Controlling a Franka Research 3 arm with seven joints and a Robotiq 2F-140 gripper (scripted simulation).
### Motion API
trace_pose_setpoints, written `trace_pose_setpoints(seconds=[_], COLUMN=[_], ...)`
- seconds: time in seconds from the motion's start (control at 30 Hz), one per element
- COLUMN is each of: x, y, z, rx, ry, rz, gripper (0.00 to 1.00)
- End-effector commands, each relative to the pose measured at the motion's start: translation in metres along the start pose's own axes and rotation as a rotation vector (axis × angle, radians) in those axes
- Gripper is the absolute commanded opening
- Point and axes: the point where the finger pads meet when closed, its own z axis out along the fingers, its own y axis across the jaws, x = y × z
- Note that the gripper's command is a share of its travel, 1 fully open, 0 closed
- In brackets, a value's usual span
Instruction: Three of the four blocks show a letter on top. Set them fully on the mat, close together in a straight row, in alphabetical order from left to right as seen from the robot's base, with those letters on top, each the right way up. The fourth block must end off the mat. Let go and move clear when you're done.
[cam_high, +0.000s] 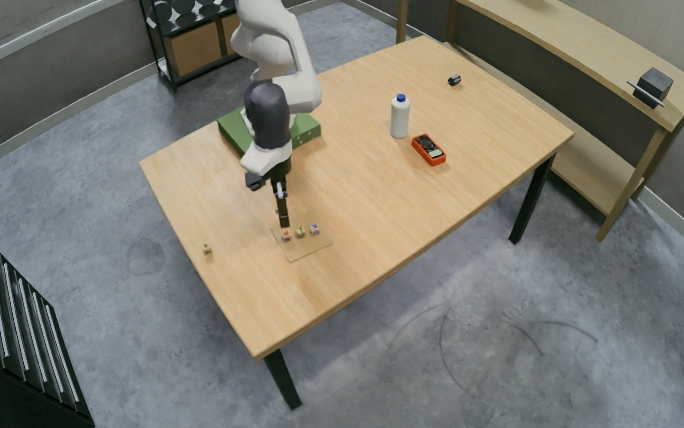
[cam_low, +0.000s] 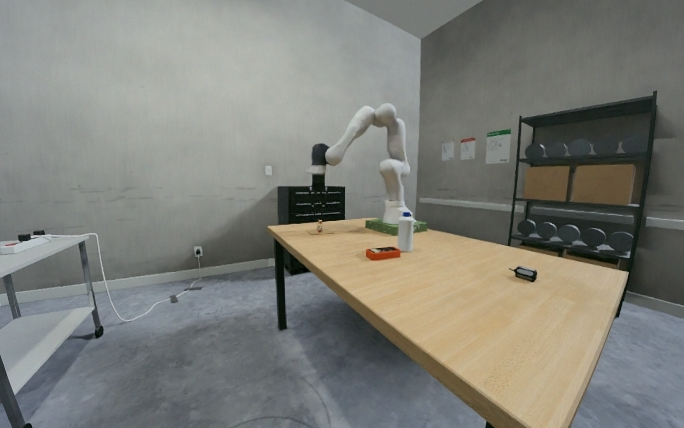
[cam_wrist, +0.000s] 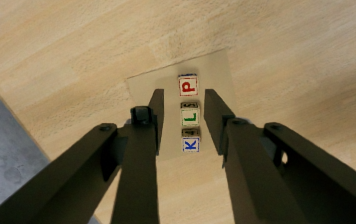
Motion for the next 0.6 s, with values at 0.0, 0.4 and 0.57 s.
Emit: trace_pose_setpoints(seconds=[0.0, 0.4, 0.57], x=[-0.0009, -0.0009, -0.0009], y=[0.0057, 0.0057, 0.0057], z=[-0.0017, -0.0017, -0.0017], rx=[-0.015, -0.015, -0.015], ry=[-0.014, -0.014, -0.014], rz=[-0.056, -0.056, -0.056], gripper=[0.32, 1.00, 1.00])
